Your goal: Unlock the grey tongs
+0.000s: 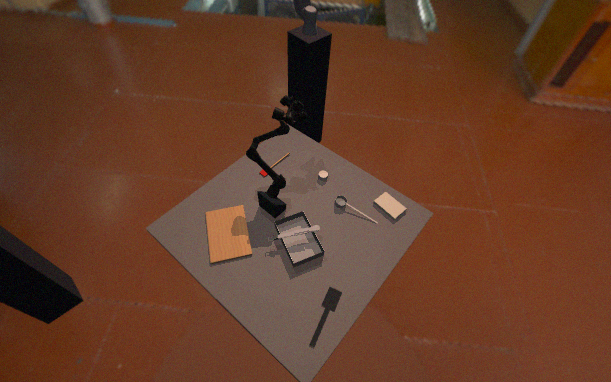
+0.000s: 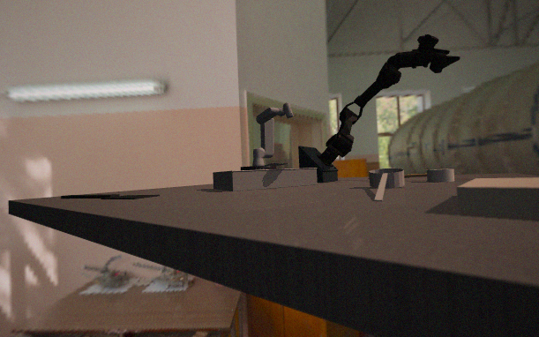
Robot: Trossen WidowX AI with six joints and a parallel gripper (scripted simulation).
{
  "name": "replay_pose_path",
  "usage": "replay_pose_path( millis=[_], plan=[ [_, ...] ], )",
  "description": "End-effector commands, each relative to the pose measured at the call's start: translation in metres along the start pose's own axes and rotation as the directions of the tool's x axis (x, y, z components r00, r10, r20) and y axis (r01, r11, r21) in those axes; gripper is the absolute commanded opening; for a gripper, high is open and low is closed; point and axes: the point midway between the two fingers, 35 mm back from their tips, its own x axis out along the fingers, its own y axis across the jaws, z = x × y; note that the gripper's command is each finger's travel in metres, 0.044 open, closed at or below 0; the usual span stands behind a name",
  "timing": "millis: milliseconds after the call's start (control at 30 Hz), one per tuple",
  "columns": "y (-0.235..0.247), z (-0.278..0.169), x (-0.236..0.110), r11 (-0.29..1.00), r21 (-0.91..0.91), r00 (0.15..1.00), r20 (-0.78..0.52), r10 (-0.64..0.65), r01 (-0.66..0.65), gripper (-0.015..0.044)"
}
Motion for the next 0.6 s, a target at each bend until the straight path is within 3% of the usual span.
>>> replay_pose_path(
  millis=[0,167,567],
  plan=[
    [-0.001,0.001,0.000,1.000,0.000,1.000,0.005,-0.002,0.002,0.0374],
    [-0.014,0.008,0.002,1.000,0.000,0.999,0.030,-0.025,0.025,0.0260],
    [-0.073,0.037,0.003,0.989,0.046,0.981,0.129,-0.148,0.143,0.0260]
  ],
)
